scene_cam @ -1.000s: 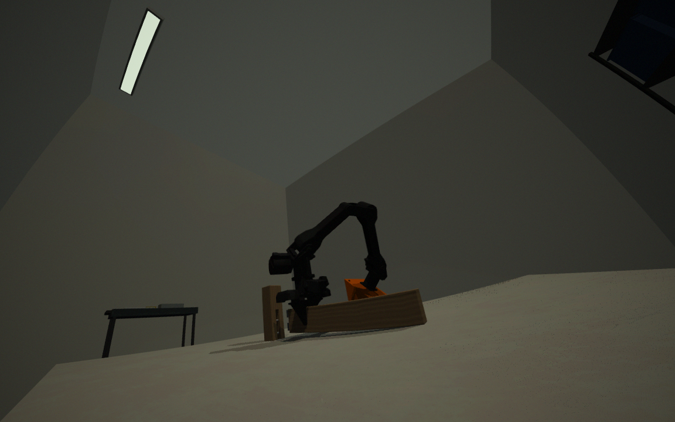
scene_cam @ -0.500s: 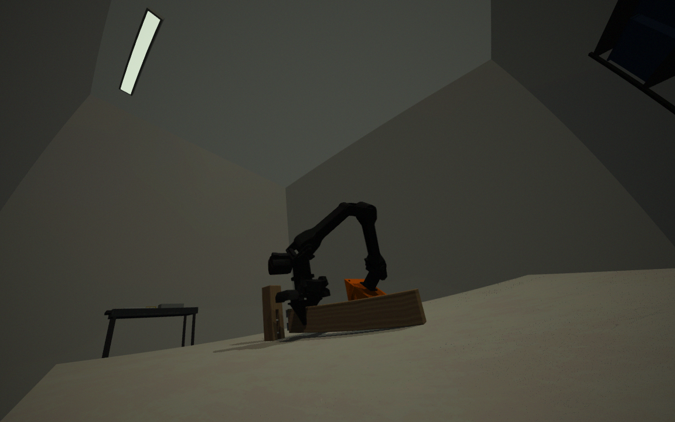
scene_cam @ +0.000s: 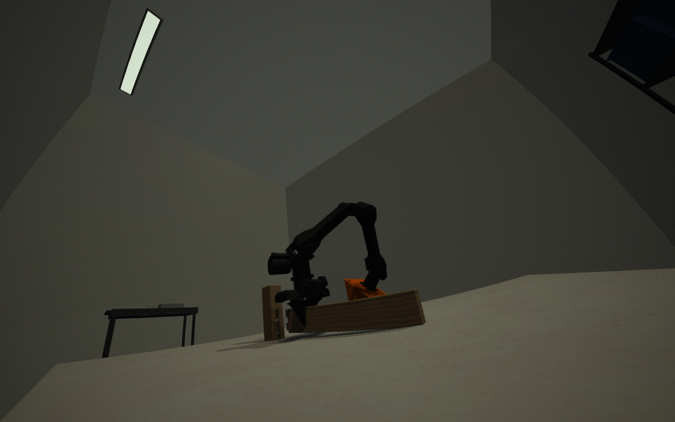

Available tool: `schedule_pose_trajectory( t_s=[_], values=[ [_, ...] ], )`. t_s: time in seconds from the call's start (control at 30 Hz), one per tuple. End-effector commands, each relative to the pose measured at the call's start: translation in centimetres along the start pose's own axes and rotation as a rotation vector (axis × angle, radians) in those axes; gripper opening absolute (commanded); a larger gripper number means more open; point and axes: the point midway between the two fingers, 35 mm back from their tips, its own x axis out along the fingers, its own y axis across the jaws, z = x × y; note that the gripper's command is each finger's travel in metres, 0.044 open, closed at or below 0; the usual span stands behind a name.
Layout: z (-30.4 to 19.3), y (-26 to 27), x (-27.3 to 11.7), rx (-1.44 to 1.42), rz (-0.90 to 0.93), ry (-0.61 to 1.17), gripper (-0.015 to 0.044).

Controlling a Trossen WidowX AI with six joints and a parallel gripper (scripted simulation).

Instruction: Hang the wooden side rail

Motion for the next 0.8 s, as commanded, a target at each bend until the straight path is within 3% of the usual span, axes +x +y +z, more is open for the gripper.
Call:
schedule_pose_trajectory(
  t_s=[0.0, 0.77],
  values=[
    [-0.35, -0.13, -0.32, 0.002, -0.011, 0.004, 0.0000],
    [-0.61, 0.10, -0.27, 0.002, -0.011, 0.004, 0.0000]
  ],
)
